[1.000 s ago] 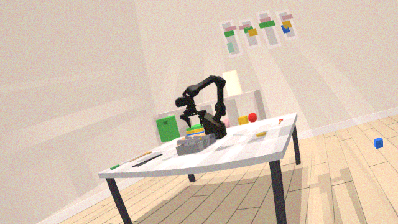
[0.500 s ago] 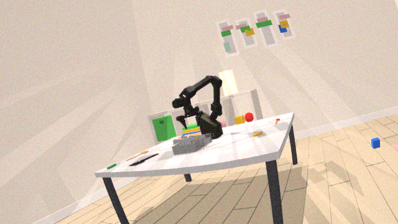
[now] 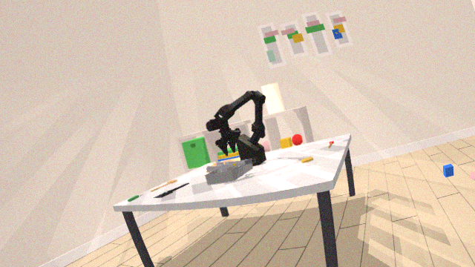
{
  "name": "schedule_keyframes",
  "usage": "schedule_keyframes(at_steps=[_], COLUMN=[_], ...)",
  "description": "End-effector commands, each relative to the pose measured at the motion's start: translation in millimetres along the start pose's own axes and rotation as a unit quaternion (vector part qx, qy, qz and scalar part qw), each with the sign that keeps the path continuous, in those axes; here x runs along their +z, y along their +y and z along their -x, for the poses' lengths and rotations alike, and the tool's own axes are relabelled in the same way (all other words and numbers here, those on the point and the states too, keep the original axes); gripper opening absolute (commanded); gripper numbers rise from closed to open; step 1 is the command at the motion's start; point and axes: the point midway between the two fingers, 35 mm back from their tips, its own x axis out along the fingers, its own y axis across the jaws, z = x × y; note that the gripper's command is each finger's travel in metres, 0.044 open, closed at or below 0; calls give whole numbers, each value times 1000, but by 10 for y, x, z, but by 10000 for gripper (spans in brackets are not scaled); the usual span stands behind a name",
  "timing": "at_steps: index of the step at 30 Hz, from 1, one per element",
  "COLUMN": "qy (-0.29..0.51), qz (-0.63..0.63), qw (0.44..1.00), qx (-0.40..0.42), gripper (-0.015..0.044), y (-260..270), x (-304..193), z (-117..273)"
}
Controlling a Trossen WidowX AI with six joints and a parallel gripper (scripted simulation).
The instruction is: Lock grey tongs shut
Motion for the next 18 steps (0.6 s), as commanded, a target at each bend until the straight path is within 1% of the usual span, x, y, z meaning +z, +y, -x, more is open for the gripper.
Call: schedule_keyframes(at_steps=[1, 7, 18], qy=[-3, -3, -2], qz=[7, 7, 7], qw=[1000, 1000, 1000], qx=[0, 0, 0], gripper=[440, 440, 440], y=[8, -3, -24], x=[1, -1, -7], z=[-13, -40, -218])
